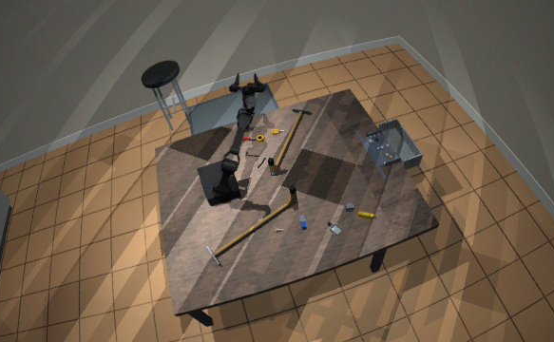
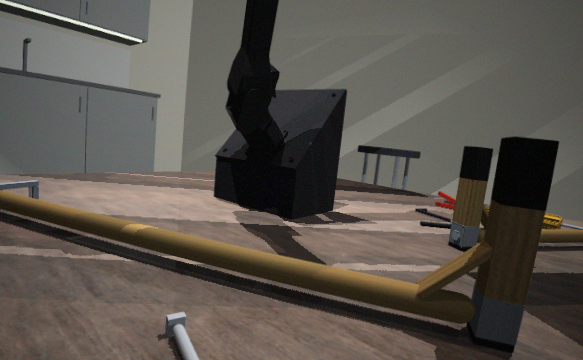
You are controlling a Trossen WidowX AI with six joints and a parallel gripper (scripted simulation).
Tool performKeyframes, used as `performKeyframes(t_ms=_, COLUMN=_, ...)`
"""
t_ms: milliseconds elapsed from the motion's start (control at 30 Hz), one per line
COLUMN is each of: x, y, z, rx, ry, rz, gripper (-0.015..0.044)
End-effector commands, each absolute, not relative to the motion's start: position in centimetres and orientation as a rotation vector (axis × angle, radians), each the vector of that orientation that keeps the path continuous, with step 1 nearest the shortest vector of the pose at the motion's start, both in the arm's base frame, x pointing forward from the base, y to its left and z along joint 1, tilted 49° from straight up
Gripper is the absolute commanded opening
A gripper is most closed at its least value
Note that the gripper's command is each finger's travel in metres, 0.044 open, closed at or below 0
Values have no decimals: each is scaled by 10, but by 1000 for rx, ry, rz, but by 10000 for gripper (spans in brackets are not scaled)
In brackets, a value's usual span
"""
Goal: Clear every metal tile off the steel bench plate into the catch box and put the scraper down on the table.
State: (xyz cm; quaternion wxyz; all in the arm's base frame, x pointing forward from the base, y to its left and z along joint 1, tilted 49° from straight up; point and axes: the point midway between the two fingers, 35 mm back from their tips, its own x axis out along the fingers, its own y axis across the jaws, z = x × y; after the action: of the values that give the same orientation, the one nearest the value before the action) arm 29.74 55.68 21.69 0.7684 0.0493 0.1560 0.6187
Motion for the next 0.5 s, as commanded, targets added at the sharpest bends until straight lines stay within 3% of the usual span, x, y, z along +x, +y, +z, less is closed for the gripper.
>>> performKeyframes(t_ms=0, x=308, y=560, z=221, rx=140, ry=309, rz=1400, gripper=440)
performKeyframes(t_ms=467, x=335, y=557, z=248, rx=202, ry=157, rz=1592, gripper=440)
